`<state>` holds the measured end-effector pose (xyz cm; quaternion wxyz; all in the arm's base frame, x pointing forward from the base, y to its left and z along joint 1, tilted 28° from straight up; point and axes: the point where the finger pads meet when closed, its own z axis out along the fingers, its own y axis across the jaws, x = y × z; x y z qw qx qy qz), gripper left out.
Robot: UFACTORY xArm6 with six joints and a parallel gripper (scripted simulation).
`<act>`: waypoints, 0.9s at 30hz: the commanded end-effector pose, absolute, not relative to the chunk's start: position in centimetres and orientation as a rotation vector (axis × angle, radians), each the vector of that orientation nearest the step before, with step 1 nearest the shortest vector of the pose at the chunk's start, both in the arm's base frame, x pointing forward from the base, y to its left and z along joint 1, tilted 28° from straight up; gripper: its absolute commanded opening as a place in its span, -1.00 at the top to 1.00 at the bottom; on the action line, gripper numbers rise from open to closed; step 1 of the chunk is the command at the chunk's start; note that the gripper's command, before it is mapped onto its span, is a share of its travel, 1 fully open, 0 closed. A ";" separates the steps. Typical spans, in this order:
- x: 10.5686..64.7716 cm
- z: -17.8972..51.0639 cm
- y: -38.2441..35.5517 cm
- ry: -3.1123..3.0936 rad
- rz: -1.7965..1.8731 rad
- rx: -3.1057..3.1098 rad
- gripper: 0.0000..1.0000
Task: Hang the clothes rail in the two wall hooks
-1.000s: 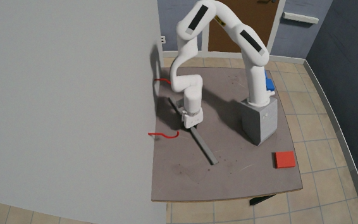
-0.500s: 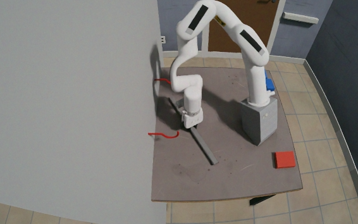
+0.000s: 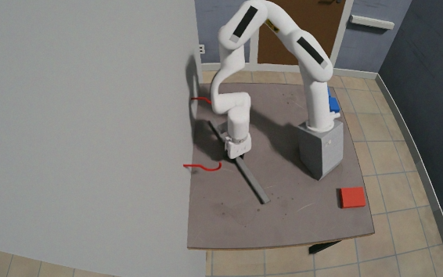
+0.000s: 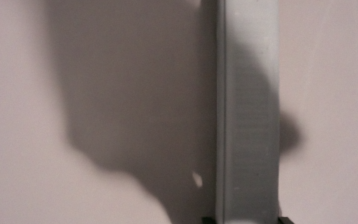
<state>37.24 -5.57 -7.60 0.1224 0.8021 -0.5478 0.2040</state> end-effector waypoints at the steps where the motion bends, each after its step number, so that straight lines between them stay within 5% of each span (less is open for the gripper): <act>1: 37.3 -7.5 -5.5 -1.599 0.598 2.342 1.00; 27: 37.2 -7.0 -5.3 -1.599 0.598 2.342 1.00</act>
